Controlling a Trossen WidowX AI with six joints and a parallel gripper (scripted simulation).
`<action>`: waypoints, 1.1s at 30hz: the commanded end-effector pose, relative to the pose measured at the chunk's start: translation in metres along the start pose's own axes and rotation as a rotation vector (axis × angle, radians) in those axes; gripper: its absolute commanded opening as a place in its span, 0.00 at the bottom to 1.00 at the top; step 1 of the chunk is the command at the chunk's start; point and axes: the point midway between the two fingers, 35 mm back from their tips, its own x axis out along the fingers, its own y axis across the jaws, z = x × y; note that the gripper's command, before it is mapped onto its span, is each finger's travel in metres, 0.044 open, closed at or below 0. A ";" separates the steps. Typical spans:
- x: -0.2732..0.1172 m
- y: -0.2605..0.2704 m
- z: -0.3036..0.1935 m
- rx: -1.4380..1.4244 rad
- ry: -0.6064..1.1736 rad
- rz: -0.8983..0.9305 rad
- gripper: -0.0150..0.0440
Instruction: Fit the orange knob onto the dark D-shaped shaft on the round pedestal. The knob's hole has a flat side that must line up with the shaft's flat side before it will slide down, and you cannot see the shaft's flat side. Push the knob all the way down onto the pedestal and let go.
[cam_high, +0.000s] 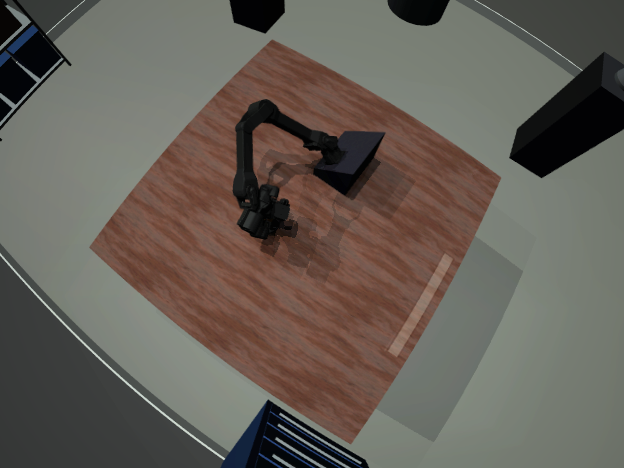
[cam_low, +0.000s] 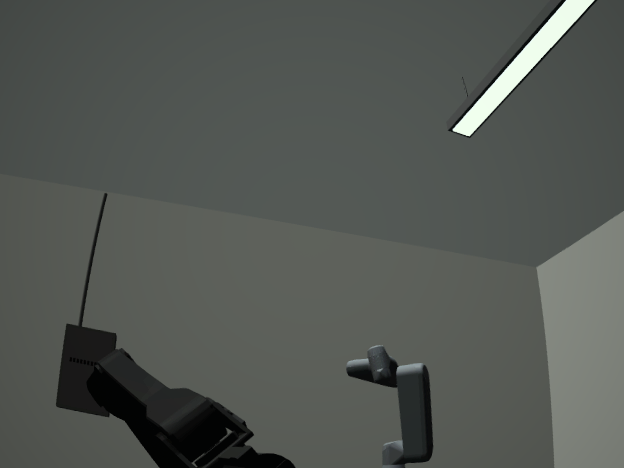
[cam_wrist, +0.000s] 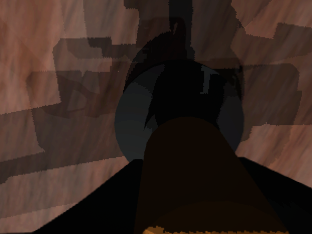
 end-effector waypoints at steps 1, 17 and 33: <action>0.000 -0.001 -0.001 0.000 0.004 -0.004 0.25; -0.004 -0.002 -0.001 -0.210 0.004 -0.003 0.25; 0.000 -0.001 -0.001 -0.210 0.004 -0.003 0.25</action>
